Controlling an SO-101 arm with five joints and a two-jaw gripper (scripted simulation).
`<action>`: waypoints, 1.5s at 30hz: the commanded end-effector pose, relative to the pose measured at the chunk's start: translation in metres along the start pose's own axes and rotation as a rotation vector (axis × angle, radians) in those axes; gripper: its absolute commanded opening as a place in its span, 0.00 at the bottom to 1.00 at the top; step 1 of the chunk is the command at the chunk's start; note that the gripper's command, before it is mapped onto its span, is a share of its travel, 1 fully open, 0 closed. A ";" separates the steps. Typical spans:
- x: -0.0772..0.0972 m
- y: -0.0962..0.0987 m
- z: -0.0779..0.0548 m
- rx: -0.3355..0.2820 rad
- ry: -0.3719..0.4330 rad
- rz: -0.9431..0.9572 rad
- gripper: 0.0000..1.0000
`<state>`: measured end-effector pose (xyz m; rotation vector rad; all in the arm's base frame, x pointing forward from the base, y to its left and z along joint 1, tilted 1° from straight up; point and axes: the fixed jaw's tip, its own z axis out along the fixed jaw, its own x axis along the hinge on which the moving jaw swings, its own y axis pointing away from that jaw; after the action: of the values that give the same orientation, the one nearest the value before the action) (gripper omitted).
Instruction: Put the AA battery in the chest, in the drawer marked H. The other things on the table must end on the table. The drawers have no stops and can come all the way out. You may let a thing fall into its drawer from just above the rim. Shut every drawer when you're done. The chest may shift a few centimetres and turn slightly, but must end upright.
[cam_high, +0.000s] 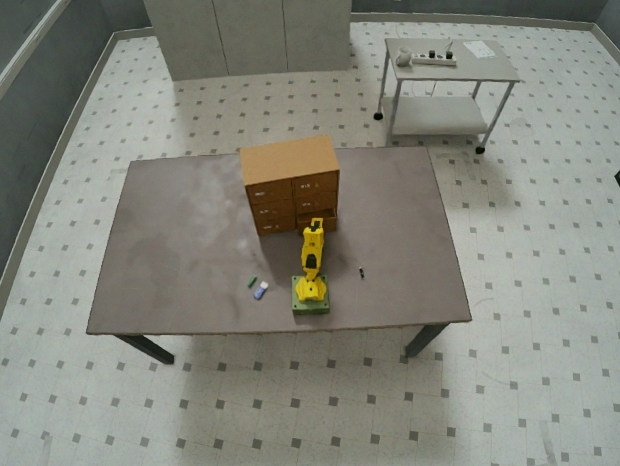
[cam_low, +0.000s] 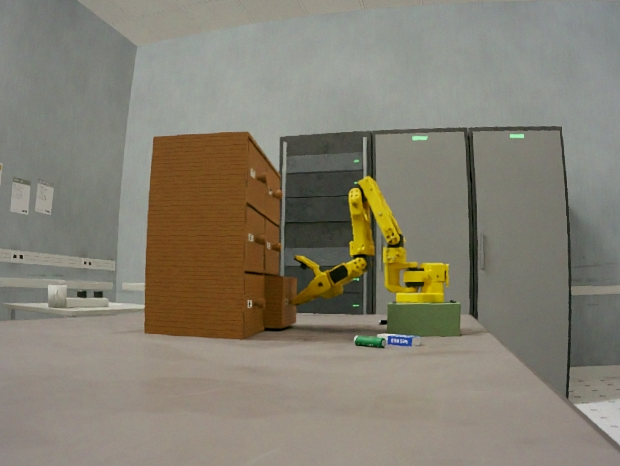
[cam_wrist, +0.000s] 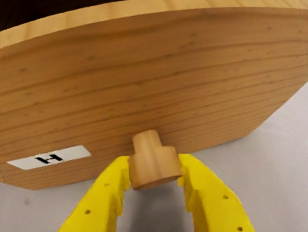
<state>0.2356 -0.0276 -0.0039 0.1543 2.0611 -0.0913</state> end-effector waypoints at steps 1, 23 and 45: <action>0.000 -0.002 -0.004 0.007 -0.004 -0.002 0.00; 0.004 -0.005 -0.012 0.019 -0.004 0.004 0.00; 0.008 -0.007 -0.018 0.029 -0.004 0.010 0.00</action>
<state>0.2207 -0.0290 -0.0015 0.1708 2.0499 -0.1012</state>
